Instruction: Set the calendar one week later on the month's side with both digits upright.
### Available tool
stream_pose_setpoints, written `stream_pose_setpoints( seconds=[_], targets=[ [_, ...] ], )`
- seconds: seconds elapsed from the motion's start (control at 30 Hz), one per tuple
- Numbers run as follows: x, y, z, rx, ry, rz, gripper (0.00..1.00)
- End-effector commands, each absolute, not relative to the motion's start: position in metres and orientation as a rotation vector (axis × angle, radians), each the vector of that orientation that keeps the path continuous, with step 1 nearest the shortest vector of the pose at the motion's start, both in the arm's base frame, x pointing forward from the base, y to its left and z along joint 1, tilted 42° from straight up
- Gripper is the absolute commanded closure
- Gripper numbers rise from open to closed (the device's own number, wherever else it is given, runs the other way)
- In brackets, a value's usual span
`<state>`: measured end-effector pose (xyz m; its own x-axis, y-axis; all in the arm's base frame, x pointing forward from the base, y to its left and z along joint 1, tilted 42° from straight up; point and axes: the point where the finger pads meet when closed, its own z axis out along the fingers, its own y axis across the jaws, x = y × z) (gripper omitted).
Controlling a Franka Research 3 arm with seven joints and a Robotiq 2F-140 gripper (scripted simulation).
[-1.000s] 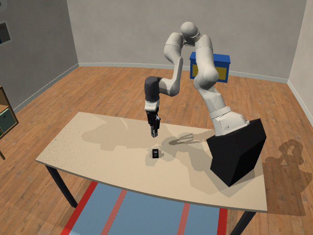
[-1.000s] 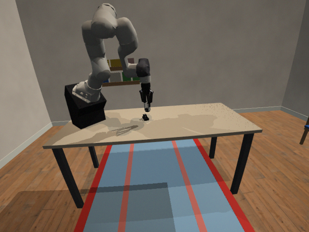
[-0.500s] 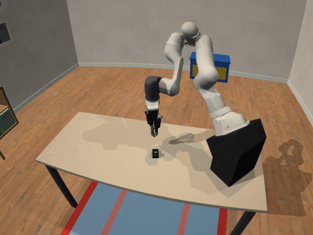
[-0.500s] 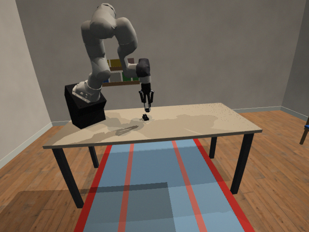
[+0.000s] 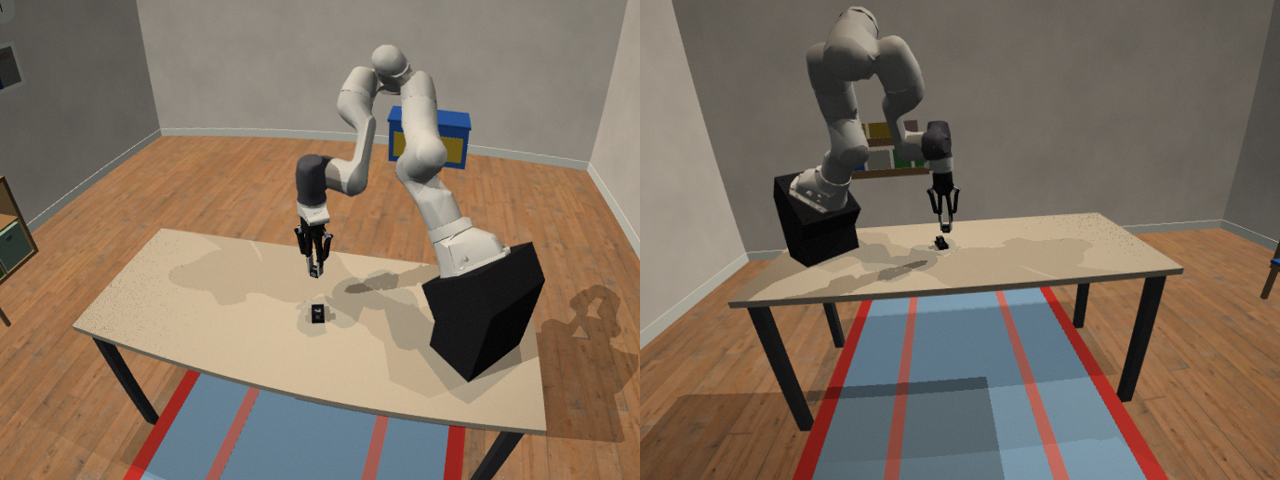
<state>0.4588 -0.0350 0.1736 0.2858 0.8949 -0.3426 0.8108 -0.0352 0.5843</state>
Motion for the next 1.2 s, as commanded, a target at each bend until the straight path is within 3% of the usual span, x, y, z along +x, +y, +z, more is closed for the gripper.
stream_pose_setpoints(
  seconds=[0.0, 1.17],
  targets=[
    [0.4586, -0.0369, 0.1747, 1.730, 1.681, 0.069, 0.84],
    [0.4600, -0.0468, 0.1806, 1.395, 1.963, -0.102, 0.84]
  ],
)
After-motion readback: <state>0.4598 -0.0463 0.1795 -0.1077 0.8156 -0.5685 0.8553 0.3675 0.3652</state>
